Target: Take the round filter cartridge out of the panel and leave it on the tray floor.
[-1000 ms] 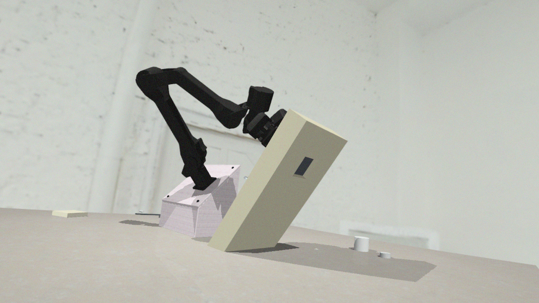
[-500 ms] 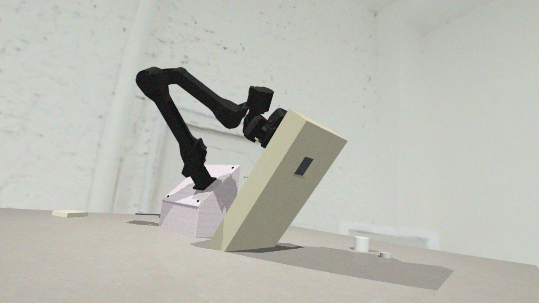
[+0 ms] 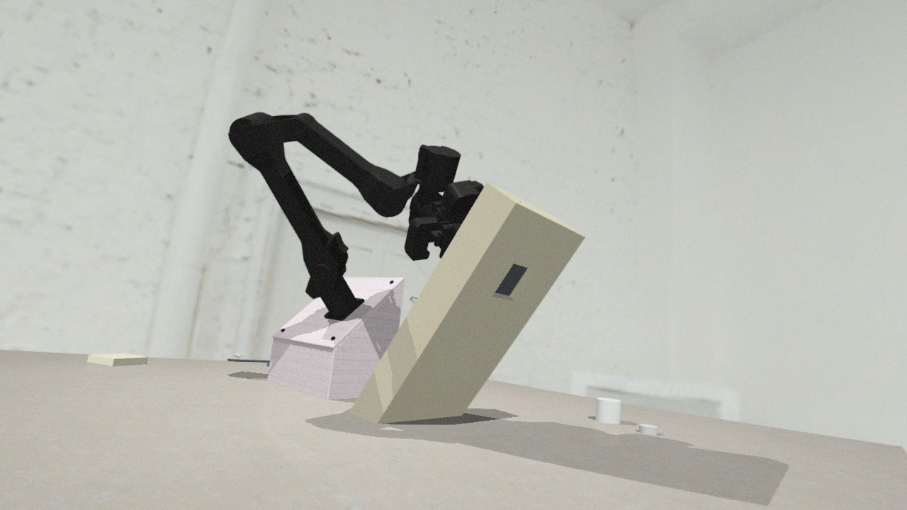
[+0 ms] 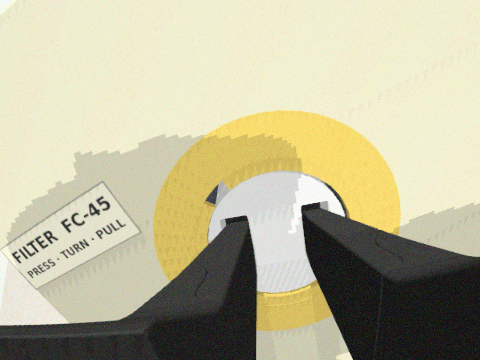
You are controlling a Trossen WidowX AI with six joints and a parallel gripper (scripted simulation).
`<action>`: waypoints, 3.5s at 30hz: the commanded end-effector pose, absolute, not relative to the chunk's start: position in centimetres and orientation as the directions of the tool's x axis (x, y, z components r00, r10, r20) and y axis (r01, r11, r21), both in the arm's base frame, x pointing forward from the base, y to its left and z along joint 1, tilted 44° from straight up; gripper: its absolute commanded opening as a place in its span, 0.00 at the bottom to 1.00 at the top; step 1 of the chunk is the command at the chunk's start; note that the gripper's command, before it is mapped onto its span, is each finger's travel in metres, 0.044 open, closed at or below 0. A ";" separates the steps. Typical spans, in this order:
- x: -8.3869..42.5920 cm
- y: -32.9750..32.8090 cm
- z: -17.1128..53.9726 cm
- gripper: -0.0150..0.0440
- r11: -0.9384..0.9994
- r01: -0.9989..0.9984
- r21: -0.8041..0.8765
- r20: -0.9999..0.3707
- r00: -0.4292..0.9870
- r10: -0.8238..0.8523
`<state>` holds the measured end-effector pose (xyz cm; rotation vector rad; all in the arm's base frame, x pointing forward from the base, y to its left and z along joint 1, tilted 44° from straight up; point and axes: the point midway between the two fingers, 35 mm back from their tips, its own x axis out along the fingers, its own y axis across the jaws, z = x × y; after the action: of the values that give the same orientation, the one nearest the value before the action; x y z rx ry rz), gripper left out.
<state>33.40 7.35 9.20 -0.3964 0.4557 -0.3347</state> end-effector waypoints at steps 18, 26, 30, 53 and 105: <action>33.7 7.1 9.0 0.25 0.836 0.493 0.241 -0.365 0.844 -0.393; 33.7 7.1 9.1 0.25 0.702 0.532 0.474 -0.365 0.844 -0.393; 33.7 7.2 9.1 0.25 0.730 0.528 0.434 -0.366 0.844 -0.393; 27.1 9.9 11.4 0.25 0.773 0.520 0.365 -0.369 0.842 -0.392; 27.3 10.3 11.9 0.46 0.772 0.520 0.365 -0.370 0.842 -0.392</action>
<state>27.21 9.99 11.59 0.4857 0.2769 -0.4930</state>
